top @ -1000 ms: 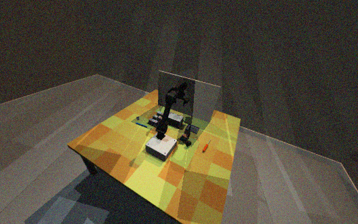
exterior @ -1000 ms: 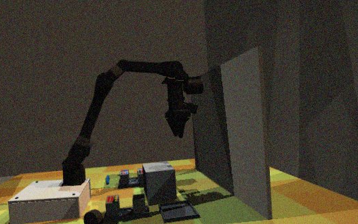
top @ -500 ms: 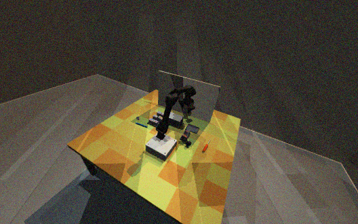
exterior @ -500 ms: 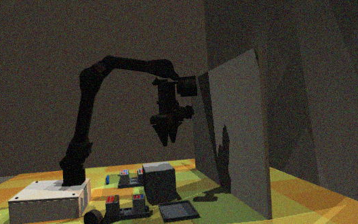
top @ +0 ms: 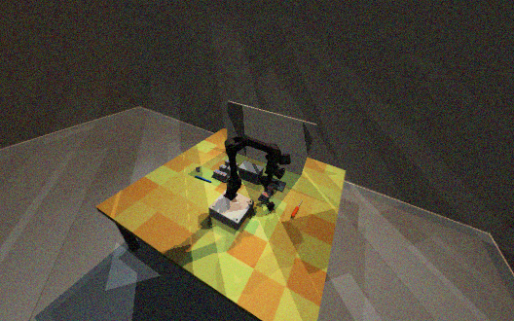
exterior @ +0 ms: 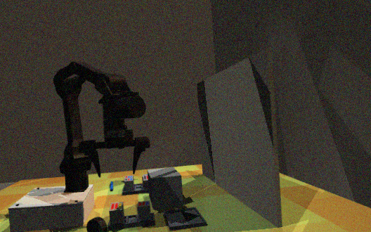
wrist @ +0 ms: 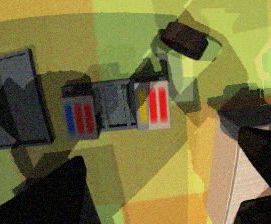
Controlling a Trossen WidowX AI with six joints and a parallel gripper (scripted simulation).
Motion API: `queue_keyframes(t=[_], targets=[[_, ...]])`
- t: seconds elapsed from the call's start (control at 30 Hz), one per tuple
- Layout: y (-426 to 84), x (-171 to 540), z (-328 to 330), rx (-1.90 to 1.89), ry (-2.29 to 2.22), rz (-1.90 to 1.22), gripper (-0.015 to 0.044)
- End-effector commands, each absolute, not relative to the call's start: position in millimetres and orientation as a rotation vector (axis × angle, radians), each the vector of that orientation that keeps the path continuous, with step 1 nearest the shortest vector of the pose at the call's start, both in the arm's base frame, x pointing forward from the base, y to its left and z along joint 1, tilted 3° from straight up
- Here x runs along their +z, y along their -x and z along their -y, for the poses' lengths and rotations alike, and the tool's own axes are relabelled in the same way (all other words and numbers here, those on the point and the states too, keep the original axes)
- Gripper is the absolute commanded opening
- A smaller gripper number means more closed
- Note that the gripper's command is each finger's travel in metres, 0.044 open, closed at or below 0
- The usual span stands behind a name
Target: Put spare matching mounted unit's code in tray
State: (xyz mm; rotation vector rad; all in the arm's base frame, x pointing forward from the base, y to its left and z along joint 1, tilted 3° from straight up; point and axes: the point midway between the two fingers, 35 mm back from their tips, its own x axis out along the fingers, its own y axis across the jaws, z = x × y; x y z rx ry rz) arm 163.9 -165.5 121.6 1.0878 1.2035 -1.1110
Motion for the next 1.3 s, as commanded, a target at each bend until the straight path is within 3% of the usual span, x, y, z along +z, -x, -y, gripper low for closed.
queue_keyframes(t=[0.0, 0.13, 0.33, 1.27], targets=[[-154.0, 116.9, 166.2, -1.158, -1.148, -1.158, 0.0440], [-154.0, 116.9, 166.2, -1.158, -1.148, -1.158, 0.0440], [-156.2, 83.2, 167.4, -1.158, -1.148, -1.158, 0.0300], [-160.4, 48.2, 170.1, -1.158, -1.148, -1.158, 0.0300]])
